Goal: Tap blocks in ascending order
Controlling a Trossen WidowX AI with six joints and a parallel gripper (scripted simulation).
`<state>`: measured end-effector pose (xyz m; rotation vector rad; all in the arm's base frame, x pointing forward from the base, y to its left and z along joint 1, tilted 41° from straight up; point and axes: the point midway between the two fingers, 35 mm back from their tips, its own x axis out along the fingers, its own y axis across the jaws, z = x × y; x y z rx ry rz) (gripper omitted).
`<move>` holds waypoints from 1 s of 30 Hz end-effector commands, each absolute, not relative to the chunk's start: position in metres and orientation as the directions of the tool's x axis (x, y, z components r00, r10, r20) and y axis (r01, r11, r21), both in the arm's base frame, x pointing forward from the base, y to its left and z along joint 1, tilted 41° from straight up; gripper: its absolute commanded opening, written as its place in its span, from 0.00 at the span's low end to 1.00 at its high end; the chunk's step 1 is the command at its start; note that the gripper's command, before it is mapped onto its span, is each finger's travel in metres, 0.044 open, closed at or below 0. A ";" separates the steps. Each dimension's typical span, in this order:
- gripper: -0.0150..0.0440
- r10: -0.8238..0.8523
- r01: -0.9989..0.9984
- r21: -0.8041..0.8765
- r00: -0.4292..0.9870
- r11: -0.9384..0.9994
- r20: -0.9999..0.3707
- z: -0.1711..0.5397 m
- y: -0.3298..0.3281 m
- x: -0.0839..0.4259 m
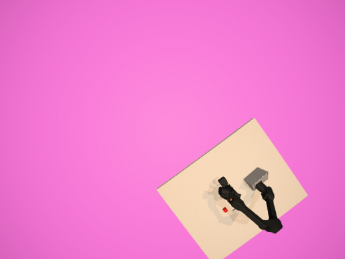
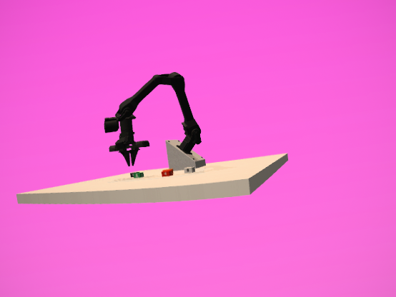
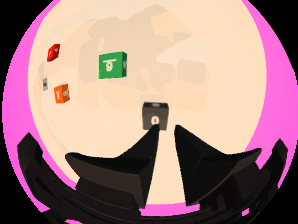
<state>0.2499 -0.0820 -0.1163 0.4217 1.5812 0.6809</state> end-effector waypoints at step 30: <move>0.29 0.636 -0.116 0.648 -0.129 0.752 -0.761 -0.141 -0.060 0.245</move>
